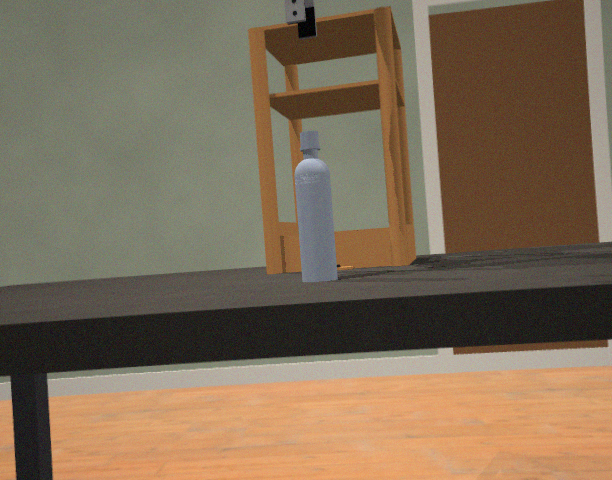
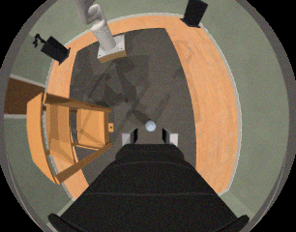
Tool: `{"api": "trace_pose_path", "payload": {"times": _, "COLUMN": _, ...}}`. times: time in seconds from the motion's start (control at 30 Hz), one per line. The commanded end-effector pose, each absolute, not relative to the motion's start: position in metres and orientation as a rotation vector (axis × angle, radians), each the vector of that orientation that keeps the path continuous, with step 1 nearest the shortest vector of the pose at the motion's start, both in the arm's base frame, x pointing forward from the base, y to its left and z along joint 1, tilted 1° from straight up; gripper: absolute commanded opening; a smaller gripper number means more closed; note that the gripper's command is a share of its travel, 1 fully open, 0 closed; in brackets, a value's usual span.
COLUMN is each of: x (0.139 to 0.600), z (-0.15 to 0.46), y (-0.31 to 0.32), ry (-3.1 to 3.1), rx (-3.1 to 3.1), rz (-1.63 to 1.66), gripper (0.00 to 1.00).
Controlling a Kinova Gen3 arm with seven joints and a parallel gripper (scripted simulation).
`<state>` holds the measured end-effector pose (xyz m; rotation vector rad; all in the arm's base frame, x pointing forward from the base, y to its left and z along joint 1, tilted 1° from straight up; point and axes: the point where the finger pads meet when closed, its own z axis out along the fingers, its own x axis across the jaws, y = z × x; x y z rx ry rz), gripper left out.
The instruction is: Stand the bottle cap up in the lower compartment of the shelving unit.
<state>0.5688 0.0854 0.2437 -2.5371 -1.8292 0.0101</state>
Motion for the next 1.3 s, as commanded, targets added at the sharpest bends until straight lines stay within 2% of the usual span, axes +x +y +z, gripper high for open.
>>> {"api": "trace_pose_path", "payload": {"times": 0.0, "x": 0.5696, "z": 0.2468, "y": 0.0855, "ry": -1.847, "rx": -2.532, "rz": 0.005, "gripper": 1.0}}
{"api": "trace_pose_path", "payload": {"times": 1.27, "x": 0.5702, "z": 0.2407, "y": 0.0882, "ry": -1.905, "rx": -2.62, "rz": -0.123, "gripper": 1.0}}
